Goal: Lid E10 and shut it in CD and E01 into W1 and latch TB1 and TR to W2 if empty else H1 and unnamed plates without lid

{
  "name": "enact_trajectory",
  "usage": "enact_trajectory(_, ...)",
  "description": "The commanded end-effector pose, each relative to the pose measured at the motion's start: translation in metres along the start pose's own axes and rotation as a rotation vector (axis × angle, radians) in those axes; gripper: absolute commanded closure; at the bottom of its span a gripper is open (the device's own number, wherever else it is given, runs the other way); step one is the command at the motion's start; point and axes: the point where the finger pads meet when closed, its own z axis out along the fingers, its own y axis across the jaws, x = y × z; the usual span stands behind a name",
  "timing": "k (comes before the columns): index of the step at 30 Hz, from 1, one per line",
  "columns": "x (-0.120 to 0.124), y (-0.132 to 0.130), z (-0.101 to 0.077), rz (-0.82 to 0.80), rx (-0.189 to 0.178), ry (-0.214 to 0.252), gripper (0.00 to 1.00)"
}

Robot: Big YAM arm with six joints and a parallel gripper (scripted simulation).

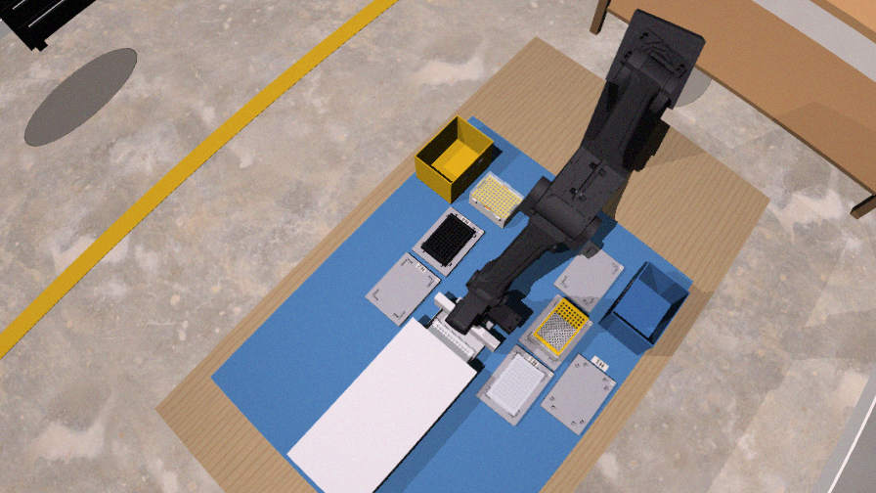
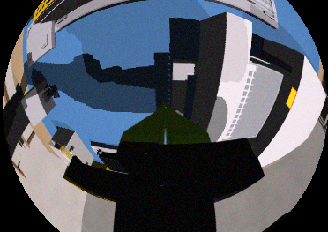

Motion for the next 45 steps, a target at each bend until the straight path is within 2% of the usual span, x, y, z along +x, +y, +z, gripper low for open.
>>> enact_trajectory(1,0.010,-0.027,-0.002,-0.004,0.033,0.010,1.00)
enact_trajectory(13,0.010,-0.043,-0.005,-0.005,0.040,0.010,1.00)
enact_trajectory(14,0.007,-0.052,-0.009,-0.010,0.061,0.007,1.00)
enact_trajectory(15,0.008,-0.048,-0.007,-0.007,0.044,0.008,1.00)
enact_trajectory(24,0.009,-0.059,-0.005,-0.007,0.041,0.009,1.00)
enact_trajectory(27,0.006,-0.069,-0.010,-0.012,0.067,0.006,1.00)
enact_trajectory(45,0.004,-0.073,-0.014,-0.015,0.075,0.004,1.00)
